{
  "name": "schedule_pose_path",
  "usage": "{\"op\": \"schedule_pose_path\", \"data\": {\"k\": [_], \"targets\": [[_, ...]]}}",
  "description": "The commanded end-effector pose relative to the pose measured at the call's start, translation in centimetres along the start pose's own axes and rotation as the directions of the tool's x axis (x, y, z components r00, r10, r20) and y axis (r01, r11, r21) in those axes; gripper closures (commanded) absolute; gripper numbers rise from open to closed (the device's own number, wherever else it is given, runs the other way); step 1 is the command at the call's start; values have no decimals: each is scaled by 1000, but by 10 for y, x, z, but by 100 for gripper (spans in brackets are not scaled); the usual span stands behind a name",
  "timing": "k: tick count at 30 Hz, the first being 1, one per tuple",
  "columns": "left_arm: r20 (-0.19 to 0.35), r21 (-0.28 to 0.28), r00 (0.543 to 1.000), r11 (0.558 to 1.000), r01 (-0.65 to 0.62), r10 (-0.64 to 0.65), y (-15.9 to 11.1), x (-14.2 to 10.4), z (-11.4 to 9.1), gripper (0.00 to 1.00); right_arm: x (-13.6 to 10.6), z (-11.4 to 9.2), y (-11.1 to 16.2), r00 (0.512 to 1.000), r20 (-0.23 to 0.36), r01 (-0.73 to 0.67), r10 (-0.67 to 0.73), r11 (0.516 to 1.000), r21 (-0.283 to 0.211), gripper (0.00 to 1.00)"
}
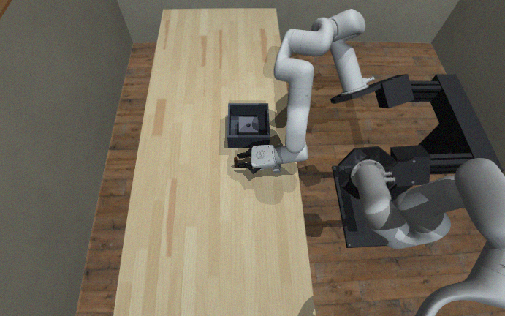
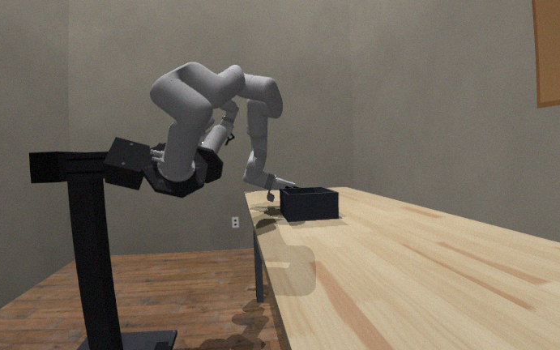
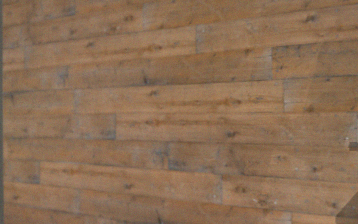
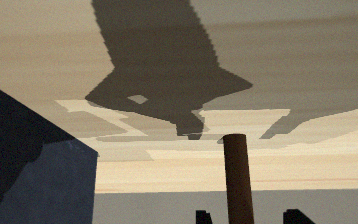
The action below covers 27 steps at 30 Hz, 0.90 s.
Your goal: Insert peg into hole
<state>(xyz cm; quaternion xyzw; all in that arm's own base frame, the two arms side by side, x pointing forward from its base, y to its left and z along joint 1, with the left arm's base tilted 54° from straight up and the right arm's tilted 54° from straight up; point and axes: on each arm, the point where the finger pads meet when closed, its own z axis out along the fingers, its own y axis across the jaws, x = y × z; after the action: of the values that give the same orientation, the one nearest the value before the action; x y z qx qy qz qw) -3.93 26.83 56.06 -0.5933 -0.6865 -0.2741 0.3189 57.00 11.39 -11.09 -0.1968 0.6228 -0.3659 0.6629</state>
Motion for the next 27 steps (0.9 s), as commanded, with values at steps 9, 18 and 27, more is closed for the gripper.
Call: {"op": "schedule_pose_path", "data": {"k": [9,18,27], "targets": [[-3,-1,1000,1000,2,-2,0,1,-1,0,-3,-43,2,1000,2,-5,5,1000,-2,56],[-3,-1,1000,1000,2,-2,0,1,-1,0,-2,-65,2,1000,2,-5,5,1000,-2,56],[-3,-1,1000,1000,2,-2,0,1,-1,0,-2,-65,2,1000,2,-5,5,1000,-2,56]]}}
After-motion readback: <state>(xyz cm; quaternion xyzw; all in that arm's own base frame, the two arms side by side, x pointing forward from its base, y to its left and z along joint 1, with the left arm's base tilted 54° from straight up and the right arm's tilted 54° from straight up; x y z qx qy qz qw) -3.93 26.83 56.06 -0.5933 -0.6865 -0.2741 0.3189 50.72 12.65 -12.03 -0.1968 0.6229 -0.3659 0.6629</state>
